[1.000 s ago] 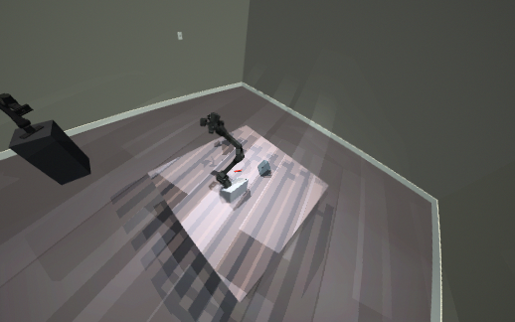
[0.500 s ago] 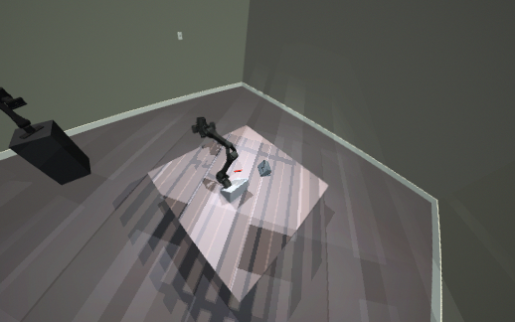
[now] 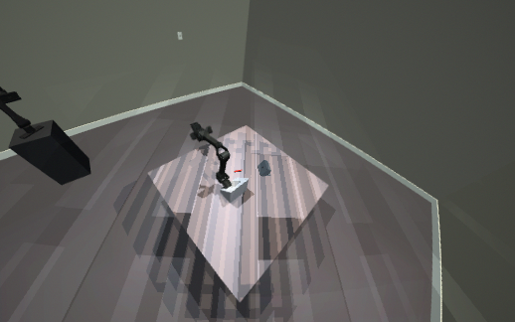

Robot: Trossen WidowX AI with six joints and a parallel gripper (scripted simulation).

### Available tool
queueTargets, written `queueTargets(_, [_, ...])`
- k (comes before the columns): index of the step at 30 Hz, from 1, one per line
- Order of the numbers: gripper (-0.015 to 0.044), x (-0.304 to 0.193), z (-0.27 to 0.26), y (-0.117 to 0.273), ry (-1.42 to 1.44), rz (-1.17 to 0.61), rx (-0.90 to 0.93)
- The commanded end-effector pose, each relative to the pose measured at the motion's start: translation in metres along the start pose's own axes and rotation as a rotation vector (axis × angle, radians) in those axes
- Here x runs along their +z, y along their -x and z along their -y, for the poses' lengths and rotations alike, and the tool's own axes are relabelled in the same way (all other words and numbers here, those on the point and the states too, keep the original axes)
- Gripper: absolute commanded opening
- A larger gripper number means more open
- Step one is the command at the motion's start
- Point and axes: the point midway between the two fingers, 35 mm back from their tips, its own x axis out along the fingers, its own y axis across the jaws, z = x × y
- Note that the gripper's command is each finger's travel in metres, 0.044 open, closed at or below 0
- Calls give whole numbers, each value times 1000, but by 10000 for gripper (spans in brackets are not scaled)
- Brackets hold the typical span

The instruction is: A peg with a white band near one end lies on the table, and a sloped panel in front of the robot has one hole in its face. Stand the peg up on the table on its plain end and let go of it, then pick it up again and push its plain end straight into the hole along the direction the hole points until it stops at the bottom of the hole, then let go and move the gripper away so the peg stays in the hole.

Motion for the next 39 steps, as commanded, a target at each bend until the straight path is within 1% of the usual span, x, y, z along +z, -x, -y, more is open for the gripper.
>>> queueTargets(1, [440,-20,-8,-17,48,-65,-8])
queueTargets(11, [440,-67,-8,-52,125,-217,-54])
queueTargets(21, [440,-115,14,-80,142,-381,-132])
queueTargets(30, [440,-163,40,-98,113,-546,-188])
queueTargets(39, [440,-213,73,-104,34,-722,-237])
